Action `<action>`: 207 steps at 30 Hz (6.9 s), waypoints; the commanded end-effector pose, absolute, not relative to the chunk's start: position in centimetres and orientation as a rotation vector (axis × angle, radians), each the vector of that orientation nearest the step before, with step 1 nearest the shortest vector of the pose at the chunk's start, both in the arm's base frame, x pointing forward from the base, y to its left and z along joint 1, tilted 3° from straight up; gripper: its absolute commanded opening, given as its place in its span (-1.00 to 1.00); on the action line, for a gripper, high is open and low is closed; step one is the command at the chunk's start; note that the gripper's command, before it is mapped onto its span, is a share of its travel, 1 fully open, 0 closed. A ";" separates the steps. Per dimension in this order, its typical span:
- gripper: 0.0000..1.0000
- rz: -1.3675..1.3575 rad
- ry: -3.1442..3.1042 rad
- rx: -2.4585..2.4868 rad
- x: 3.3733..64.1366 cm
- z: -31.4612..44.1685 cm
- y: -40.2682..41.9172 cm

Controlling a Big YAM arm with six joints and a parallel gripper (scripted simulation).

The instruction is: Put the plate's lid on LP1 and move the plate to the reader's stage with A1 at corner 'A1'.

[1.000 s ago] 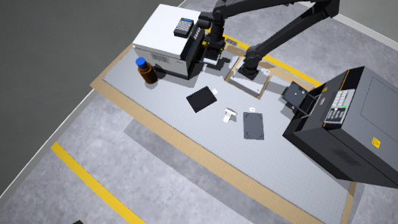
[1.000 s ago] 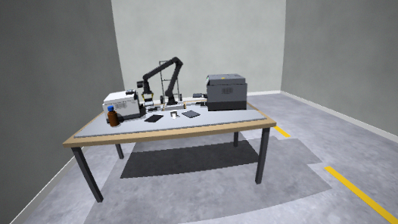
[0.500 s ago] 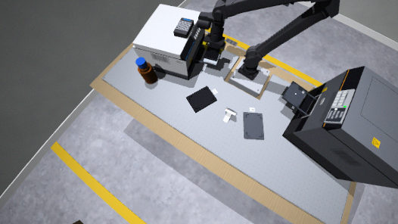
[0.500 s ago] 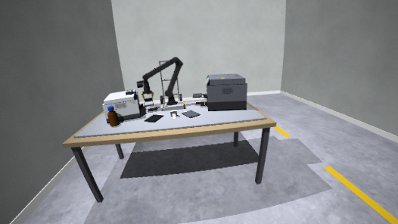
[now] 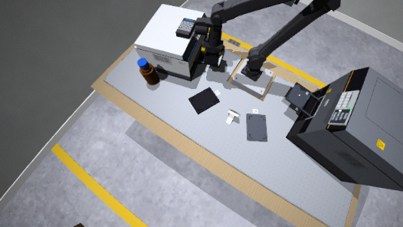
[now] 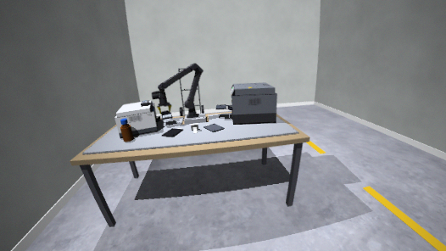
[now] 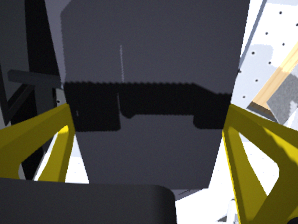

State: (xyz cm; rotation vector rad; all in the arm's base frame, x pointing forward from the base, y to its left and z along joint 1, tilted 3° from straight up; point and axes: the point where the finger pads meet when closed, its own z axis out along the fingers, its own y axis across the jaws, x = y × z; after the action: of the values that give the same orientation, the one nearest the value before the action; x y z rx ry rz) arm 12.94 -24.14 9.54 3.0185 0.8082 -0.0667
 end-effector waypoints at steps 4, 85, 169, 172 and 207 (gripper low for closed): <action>0.71 -0.041 0.928 2.927 14.7 11.2 -26.4; 0.71 -0.047 2.054 2.325 24.3 10.1 -22.9; 0.71 -0.041 2.848 1.254 34.2 9.2 -17.4; 0.71 -0.040 2.882 1.178 35.4 8.9 -16.2; 0.71 -0.039 3.080 0.735 35.7 7.7 -13.8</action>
State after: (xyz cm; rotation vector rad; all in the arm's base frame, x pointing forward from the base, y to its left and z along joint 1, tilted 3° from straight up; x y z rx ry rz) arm 35.42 -13.20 7.09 0.7739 3.0752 -0.0410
